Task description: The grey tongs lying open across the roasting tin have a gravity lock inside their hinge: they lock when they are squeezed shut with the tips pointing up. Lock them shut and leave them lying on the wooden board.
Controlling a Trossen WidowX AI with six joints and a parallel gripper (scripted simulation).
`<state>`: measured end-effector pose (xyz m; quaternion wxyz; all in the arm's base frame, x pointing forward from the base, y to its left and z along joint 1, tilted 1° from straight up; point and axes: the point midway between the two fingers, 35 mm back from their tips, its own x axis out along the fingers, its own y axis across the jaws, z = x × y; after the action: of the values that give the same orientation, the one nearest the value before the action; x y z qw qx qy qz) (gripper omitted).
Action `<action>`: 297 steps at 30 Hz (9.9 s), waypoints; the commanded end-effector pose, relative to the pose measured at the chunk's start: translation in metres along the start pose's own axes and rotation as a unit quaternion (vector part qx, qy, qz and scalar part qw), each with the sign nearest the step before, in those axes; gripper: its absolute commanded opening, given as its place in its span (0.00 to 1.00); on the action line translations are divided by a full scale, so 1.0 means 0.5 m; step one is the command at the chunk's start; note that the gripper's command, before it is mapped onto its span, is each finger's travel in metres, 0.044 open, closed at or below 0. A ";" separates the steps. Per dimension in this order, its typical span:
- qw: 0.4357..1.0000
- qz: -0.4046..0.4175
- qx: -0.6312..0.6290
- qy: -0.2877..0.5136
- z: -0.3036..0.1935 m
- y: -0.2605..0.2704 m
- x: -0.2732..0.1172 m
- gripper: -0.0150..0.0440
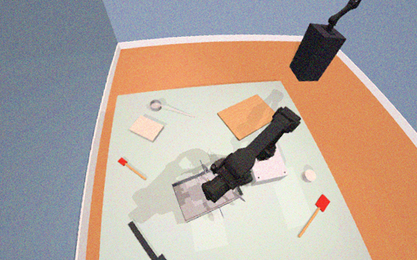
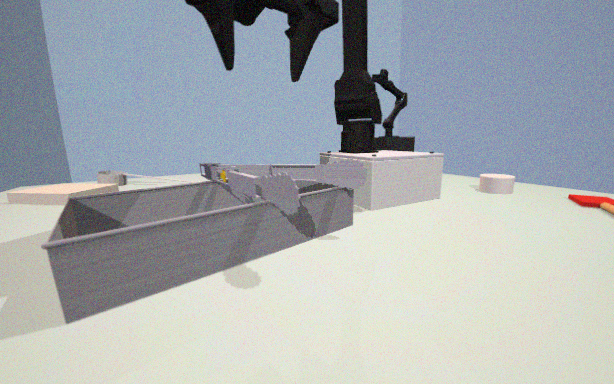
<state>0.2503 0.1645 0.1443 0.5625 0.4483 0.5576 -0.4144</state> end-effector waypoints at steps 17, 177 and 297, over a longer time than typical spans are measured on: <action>0.995 -0.007 -0.101 -0.003 0.131 0.001 0.127 1.00; 0.990 -0.010 -0.143 -0.006 0.194 0.011 0.074 0.00; 0.555 -0.034 -0.831 0.005 0.813 -0.816 0.020 0.00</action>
<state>-0.0221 -0.3308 0.1047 0.6761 -0.2166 0.6747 0.2018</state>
